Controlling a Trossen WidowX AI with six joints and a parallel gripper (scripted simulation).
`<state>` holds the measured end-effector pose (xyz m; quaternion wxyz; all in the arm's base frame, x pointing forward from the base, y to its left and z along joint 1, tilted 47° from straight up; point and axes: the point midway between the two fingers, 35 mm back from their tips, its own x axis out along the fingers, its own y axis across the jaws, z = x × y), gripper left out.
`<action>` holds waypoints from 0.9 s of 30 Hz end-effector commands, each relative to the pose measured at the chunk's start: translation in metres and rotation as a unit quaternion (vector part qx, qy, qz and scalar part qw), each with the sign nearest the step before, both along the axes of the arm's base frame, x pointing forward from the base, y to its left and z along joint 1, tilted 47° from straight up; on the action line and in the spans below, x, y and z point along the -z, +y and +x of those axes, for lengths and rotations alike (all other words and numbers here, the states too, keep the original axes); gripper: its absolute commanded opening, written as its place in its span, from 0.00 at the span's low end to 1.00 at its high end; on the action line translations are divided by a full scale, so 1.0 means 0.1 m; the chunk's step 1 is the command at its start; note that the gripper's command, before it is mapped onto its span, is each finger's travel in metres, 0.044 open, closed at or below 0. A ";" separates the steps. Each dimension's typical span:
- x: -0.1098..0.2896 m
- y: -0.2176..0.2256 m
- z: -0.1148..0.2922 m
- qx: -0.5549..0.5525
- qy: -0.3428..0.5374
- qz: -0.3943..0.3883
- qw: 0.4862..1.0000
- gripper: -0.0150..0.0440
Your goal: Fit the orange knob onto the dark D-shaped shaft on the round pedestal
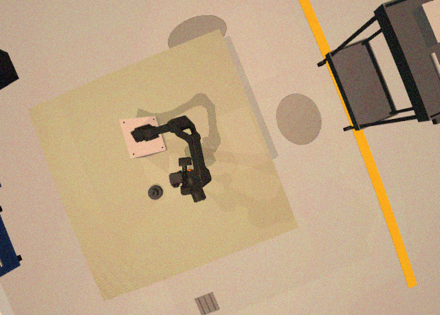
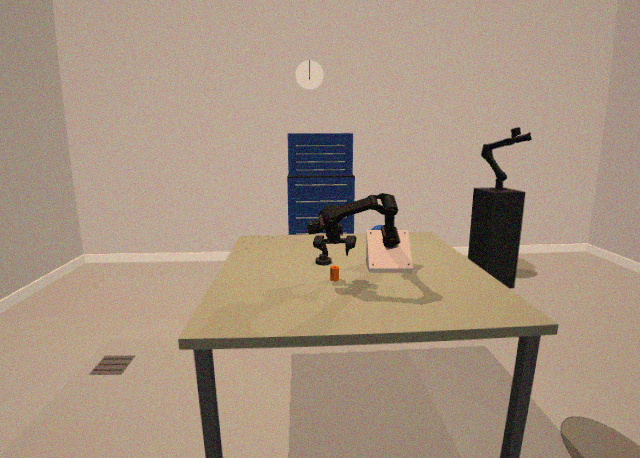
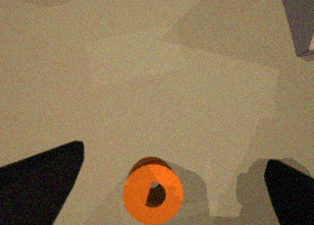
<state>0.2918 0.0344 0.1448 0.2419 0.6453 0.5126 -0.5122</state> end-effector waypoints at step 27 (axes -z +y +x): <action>-0.22 -0.09 0.06 -0.363 -0.382 0.122 0.841 1.00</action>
